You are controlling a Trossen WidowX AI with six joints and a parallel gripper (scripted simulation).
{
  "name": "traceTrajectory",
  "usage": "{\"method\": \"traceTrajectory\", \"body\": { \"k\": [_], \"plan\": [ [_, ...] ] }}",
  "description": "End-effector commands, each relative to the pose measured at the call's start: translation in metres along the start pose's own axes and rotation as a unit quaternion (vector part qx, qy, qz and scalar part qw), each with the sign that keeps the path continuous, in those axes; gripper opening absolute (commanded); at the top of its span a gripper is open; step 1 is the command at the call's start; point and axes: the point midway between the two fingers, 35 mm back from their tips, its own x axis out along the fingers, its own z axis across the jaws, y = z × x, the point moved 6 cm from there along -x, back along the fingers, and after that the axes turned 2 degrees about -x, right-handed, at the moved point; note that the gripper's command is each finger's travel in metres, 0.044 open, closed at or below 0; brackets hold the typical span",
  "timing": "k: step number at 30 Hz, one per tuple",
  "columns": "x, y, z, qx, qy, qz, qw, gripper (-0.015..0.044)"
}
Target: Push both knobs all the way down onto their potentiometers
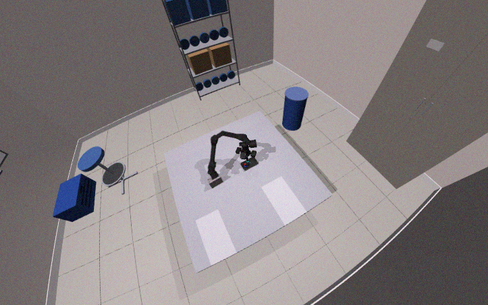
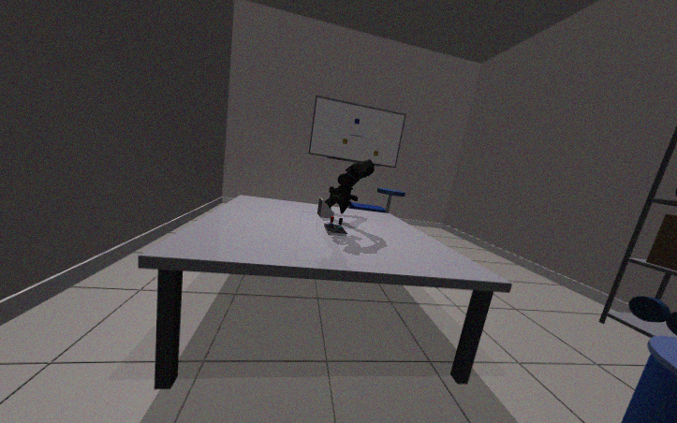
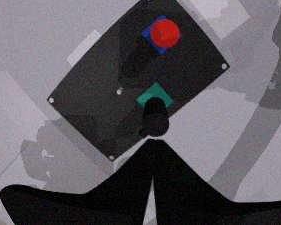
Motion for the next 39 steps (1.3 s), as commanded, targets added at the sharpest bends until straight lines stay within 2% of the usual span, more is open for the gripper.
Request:
{"method": "traceTrajectory", "body": {
  "k": [1,12,39],
  "plan": [
    [0.005,0.0,-0.001,0.003,0.002,0.002,1.0,0.0],
    [0.022,0.0,-0.001,0.002,0.002,0.002,1.0,0.0],
    [0.026,0.0,-0.001,0.002,0.002,0.002,1.0,0.0]
  ]
}}
